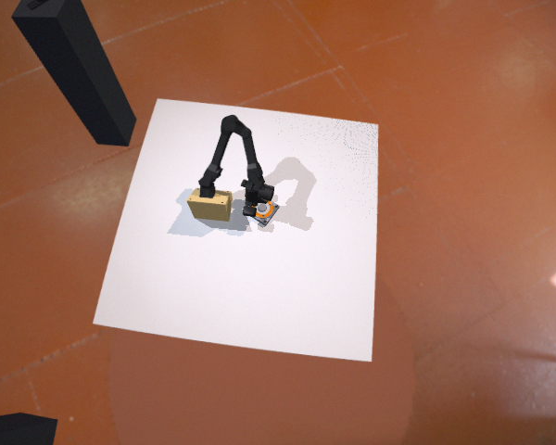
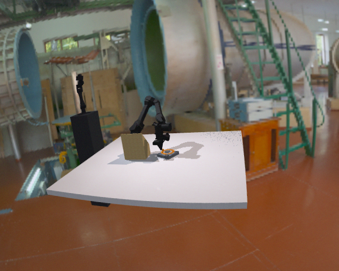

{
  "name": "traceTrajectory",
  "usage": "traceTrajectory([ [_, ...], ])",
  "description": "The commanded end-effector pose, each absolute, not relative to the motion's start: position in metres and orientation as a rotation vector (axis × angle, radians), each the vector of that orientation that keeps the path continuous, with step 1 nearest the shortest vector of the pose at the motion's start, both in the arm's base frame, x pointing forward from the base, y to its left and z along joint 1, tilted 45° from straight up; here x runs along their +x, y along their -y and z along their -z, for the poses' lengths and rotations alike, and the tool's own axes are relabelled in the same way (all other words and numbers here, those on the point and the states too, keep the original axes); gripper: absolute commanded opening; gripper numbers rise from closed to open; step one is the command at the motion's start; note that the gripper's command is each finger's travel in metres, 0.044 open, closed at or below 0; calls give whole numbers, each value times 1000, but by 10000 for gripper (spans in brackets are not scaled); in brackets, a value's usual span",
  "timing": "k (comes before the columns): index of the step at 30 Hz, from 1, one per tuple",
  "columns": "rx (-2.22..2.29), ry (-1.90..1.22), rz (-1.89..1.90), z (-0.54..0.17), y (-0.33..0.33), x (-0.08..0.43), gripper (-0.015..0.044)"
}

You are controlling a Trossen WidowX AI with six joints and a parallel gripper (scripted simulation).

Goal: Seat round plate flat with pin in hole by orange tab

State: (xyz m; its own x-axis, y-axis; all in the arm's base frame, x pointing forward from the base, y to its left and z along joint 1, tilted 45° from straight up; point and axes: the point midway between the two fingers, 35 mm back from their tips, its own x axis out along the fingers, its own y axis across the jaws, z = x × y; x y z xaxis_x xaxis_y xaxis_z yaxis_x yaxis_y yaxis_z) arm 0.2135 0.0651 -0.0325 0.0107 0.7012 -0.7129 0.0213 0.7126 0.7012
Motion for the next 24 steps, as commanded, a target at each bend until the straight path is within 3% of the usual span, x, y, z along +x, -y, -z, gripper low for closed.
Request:
traceTrajectory([
  [1, 626, -1476, -591, 29, -68, 215, 0],
  [24, 635, -1483, -586, 3, -38, 212, 0],
])
